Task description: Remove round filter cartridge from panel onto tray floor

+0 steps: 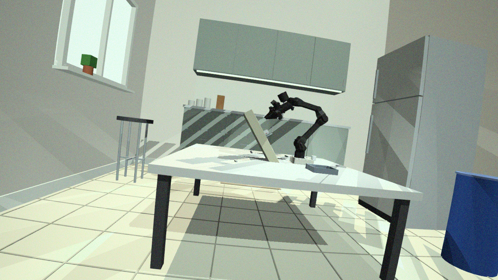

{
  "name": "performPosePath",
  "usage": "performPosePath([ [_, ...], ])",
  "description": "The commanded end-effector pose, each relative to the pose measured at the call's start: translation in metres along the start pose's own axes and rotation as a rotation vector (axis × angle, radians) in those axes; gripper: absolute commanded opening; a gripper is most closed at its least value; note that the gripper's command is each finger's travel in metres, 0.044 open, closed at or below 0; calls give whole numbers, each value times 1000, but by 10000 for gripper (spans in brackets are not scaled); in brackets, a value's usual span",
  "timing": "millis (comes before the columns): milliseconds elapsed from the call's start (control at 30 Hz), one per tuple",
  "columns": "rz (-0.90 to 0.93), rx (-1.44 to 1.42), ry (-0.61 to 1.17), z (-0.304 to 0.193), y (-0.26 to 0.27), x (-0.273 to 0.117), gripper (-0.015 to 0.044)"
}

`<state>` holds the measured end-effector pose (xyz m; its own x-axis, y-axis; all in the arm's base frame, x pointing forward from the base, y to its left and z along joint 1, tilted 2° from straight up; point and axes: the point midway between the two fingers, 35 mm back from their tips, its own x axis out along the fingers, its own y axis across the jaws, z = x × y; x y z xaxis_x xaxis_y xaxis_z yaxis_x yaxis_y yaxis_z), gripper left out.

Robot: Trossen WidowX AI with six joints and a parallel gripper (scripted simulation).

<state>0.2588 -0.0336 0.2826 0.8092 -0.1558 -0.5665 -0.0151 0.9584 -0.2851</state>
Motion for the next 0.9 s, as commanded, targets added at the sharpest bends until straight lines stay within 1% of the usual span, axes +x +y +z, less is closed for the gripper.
performPosePath([
  [0, -4, 2, -16, 25, -8, -16, 231],
  [133, -6, 3, -20, 53, -17, -39, 336],
  [200, -7, 3, -21, 57, -19, -43, 389],
  [300, 14, 54, 58, 35, -14, -32, 310],
  [467, 61, 248, 338, -44, 5, -3, 305],
  [533, 67, 300, 410, -64, 10, 0, 305],
  [867, 68, 307, 419, -69, 12, 9, 305],
])
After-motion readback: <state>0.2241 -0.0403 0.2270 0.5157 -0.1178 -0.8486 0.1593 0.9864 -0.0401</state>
